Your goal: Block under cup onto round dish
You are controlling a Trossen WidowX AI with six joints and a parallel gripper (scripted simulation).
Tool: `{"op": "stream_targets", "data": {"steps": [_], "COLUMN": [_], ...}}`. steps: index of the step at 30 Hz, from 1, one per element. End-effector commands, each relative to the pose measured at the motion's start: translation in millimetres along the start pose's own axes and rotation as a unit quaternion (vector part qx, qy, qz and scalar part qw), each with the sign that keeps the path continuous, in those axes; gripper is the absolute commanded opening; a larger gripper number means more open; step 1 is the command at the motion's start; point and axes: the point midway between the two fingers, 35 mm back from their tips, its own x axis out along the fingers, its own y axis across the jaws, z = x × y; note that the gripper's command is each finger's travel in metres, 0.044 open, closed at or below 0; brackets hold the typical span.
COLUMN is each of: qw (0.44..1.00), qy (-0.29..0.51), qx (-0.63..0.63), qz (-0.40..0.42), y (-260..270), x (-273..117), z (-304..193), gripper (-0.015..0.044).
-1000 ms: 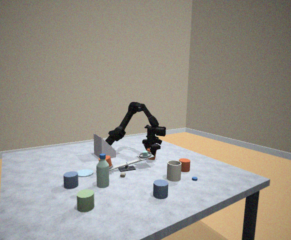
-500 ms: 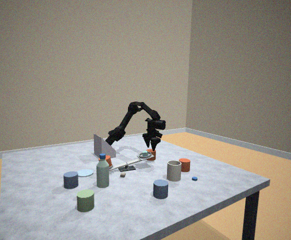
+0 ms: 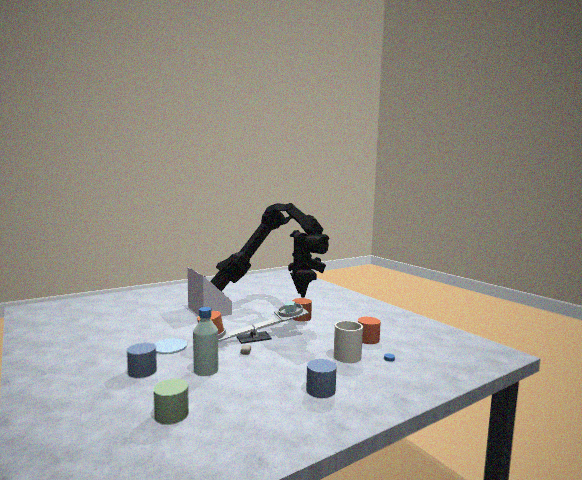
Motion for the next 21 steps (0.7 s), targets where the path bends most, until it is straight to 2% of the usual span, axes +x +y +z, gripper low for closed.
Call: {"op": "stream_targets", "data": {"steps": [1,11,21], "qw": [0.998,0.98,0.978], "qy": [-0.002,0.006,0.007], "qx": [0.063,0.2,0.209], "qz": [-0.004,0.021,0.024], "y": [-27,-78,-81], "x": [-11,-25,-18], "z": [-12,-50,-53], "gripper": [0.026,0.026,0.026]}}
